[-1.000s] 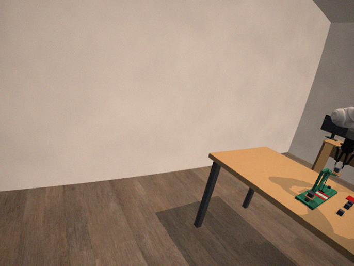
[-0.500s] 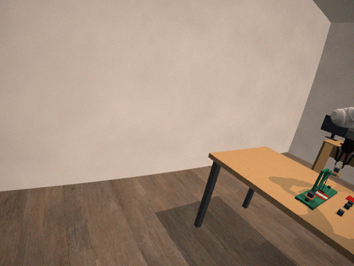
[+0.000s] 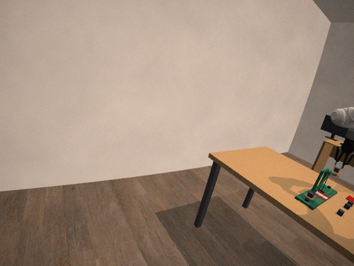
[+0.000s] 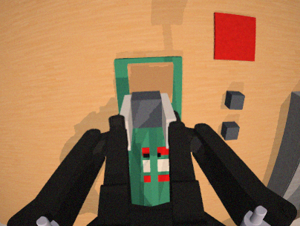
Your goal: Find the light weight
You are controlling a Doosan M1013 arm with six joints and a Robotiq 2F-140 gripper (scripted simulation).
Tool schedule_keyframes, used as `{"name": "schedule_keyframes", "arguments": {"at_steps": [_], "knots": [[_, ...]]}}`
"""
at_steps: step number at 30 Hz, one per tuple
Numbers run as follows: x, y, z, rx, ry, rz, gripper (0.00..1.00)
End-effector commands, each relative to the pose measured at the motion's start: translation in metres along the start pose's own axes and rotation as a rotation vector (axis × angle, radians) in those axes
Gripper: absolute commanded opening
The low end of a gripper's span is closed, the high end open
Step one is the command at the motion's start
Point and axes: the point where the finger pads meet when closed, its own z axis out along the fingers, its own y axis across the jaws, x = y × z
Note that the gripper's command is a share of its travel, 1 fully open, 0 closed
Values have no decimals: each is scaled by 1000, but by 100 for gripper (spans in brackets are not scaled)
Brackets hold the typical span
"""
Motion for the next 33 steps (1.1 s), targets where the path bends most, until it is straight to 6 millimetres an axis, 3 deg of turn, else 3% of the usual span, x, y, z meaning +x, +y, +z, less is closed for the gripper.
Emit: {"name": "schedule_keyframes", "arguments": {"at_steps": [1,9,11,13,21,25,28,33], "knots": [[2,1,-5,-2,3,2,24],[2,5,-5,-2,3,67,24],[2,17,-5,-2,3,85,24],[2,17,-5,-2,3,85,24],[2,113,-5,-2,3,85,24],[2,152,-5,-2,3,85,24],[2,168,-5,-2,3,85,24],[2,175,-5,-2,3,85,24]]}}
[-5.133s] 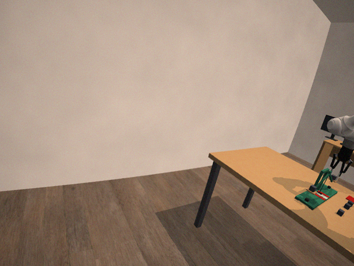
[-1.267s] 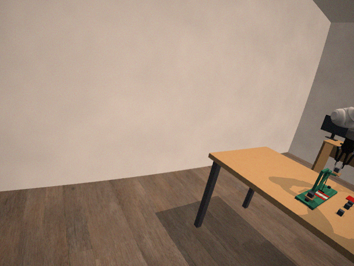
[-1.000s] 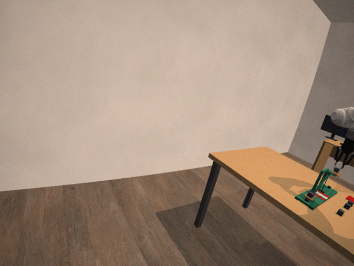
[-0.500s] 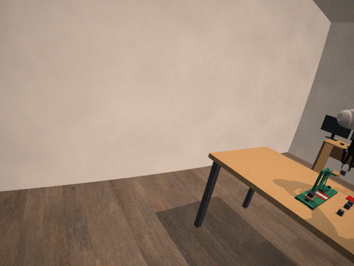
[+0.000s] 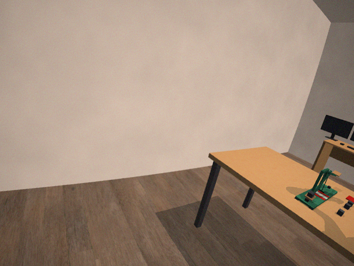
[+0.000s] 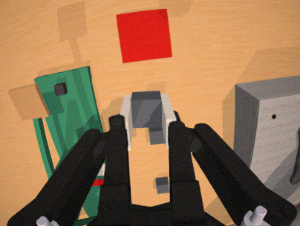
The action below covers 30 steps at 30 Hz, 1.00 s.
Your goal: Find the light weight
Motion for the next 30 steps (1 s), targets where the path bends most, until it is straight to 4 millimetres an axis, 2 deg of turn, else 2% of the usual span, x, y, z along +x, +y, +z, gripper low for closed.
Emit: {"name": "schedule_keyframes", "arguments": {"at_steps": [1,5,7,9,10,11,14,16,17,18,19,21,25,30], "knots": [[2,8,-1,10,2,0,24],[-6,7,3,9,2,0,24],[-28,3,14,9,3,0,24],[-65,0,32,8,3,1,24],[-65,0,32,8,3,1,24],[-86,-1,42,8,3,1,24],[-86,-1,42,8,3,1,24],[-129,3,61,9,3,0,24],[-129,3,61,9,3,0,24],[-148,7,69,9,3,0,24],[-148,7,69,9,3,0,24],[-176,14,82,9,2,0,24],[-192,20,89,10,2,0,24],[-193,20,89,10,2,0,24]]}}
